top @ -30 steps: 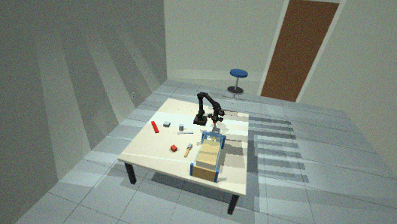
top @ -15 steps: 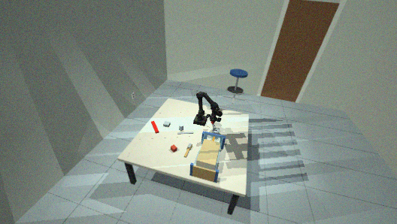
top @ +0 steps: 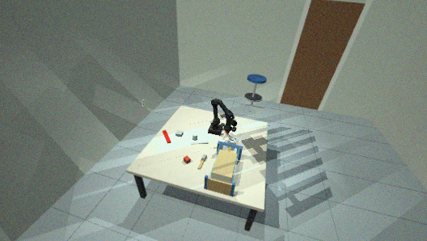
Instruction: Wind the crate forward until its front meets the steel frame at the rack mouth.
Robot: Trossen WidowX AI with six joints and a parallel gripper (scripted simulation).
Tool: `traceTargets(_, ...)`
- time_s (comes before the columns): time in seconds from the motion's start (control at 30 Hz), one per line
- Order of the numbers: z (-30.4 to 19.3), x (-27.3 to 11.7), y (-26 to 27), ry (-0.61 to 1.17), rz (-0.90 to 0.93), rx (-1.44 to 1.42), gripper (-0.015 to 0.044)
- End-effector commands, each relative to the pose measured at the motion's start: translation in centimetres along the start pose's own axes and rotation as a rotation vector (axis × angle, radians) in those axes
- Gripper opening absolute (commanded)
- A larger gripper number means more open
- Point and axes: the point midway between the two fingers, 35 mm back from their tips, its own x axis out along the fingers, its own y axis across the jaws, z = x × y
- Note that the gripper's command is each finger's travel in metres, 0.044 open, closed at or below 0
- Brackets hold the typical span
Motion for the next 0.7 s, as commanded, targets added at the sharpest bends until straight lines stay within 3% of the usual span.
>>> traceTargets(0.0, 1.7, 0.0, -0.8, -0.043, -0.02, 0.026, 0.0)
traceTargets(0.67, 4.7, -0.1, -1.4, -0.046, -0.021, 0.026, 0.0)
